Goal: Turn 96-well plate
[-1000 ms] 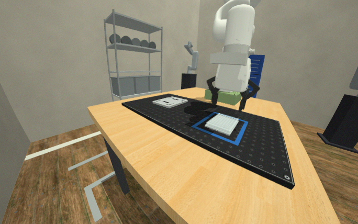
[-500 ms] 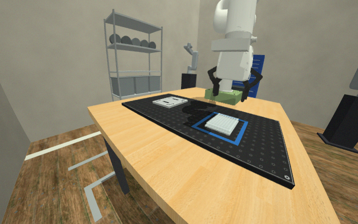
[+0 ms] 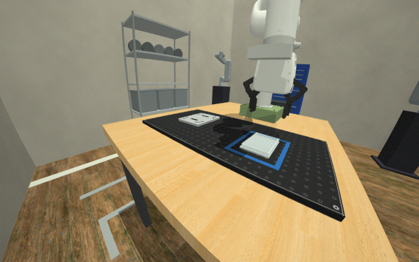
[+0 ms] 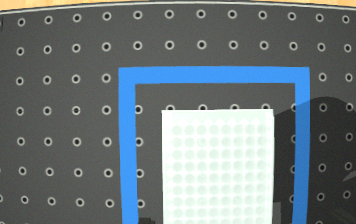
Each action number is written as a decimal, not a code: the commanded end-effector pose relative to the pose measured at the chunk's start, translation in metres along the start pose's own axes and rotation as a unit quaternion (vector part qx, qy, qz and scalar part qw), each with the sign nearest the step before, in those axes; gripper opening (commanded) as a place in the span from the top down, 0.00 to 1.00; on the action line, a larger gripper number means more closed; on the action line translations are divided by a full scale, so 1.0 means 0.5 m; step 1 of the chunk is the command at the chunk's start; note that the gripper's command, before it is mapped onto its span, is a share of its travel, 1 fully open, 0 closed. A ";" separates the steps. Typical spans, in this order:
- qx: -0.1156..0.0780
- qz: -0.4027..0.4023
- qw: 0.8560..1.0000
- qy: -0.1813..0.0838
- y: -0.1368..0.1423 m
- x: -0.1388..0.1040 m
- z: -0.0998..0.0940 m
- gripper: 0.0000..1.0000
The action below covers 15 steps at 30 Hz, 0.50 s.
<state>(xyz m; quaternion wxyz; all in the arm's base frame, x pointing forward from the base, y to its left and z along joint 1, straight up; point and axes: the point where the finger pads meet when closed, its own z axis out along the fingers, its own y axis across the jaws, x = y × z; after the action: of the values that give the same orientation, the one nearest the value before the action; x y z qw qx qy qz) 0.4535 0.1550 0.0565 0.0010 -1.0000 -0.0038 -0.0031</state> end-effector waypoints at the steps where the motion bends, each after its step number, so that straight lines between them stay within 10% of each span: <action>1: -0.001 0.000 1.000 0.002 -0.001 0.003 -0.003 0.00; 15: -0.001 -0.166 0.986 0.002 -0.001 0.003 -0.003 0.00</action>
<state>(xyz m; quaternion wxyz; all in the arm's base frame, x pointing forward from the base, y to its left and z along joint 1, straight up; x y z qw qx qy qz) 0.4535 0.1550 0.0566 0.0007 -0.9945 -0.1044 -0.0032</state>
